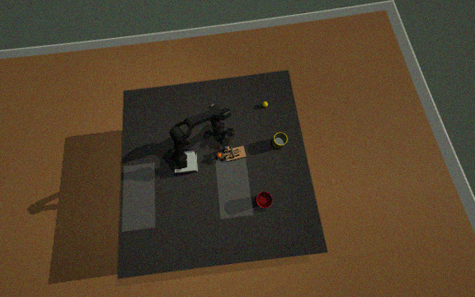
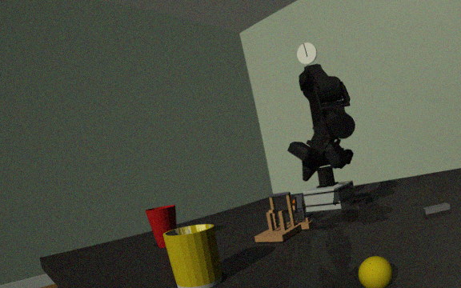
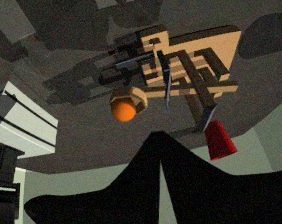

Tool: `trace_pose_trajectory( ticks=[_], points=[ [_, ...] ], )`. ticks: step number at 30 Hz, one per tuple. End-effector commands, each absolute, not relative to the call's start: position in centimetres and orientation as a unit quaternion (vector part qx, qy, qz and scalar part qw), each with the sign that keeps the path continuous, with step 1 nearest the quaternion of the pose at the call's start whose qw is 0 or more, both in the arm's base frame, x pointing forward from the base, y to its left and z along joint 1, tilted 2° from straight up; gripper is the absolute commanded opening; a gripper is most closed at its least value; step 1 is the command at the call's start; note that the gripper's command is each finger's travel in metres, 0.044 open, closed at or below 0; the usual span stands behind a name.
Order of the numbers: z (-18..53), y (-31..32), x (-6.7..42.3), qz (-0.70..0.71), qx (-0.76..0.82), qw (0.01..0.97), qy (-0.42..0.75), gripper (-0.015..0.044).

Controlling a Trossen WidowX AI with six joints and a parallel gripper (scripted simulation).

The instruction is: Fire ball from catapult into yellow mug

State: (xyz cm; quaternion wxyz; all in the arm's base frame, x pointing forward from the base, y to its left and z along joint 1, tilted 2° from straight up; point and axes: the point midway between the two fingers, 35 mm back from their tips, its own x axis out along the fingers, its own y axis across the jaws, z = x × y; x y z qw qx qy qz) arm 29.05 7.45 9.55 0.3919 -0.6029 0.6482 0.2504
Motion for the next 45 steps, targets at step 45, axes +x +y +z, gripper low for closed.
trace_pose_trajectory(
  ticks=[45],
  points=[
    [3.9,7.1,26.9,0.273,-0.654,0.297,0.640,0.0000]
  ],
)
